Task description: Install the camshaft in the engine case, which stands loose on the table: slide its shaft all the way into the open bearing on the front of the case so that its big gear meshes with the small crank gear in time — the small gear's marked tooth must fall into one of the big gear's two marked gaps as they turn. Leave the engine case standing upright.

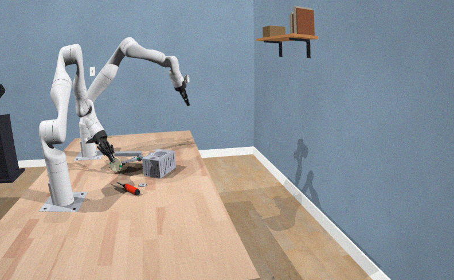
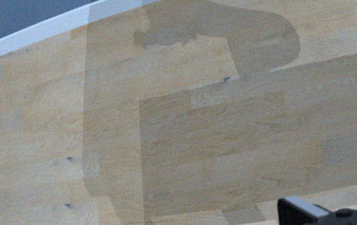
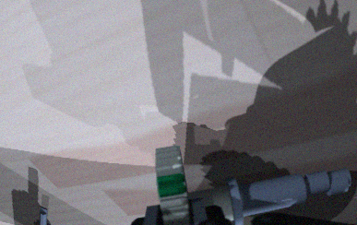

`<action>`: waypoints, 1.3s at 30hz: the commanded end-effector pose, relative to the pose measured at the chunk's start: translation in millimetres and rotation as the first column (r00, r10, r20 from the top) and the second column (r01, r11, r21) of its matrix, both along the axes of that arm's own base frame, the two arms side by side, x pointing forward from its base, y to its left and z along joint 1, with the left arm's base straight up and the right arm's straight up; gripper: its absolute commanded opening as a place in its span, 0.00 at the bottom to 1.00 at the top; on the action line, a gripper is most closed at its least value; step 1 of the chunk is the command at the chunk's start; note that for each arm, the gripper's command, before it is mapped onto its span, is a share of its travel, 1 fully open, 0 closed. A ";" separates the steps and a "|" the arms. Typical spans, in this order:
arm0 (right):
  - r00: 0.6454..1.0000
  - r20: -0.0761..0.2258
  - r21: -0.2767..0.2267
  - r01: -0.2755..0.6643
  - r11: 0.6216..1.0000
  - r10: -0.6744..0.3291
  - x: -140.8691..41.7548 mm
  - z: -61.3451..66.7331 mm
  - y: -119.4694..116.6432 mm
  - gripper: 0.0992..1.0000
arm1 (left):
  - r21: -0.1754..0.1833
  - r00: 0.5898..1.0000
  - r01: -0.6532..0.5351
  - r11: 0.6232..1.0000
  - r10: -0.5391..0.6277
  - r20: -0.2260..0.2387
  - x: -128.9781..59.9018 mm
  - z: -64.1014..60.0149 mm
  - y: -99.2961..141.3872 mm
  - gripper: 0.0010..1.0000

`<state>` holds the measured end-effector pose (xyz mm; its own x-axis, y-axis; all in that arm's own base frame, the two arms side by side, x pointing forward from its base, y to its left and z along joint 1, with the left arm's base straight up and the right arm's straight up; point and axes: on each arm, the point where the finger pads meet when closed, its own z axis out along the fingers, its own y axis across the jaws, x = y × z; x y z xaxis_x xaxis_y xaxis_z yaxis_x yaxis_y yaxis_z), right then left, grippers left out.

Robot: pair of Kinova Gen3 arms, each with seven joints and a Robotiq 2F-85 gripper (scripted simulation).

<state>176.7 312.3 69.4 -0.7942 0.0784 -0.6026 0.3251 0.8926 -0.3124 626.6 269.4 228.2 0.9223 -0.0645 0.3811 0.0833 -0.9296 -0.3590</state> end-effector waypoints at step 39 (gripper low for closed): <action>1.000 0.000 0.002 0.000 1.000 0.000 0.3 59.6 0.5 0.08 | 0.001 1.000 0.000 1.000 0.000 0.003 0.4 1.7 0.3 1.00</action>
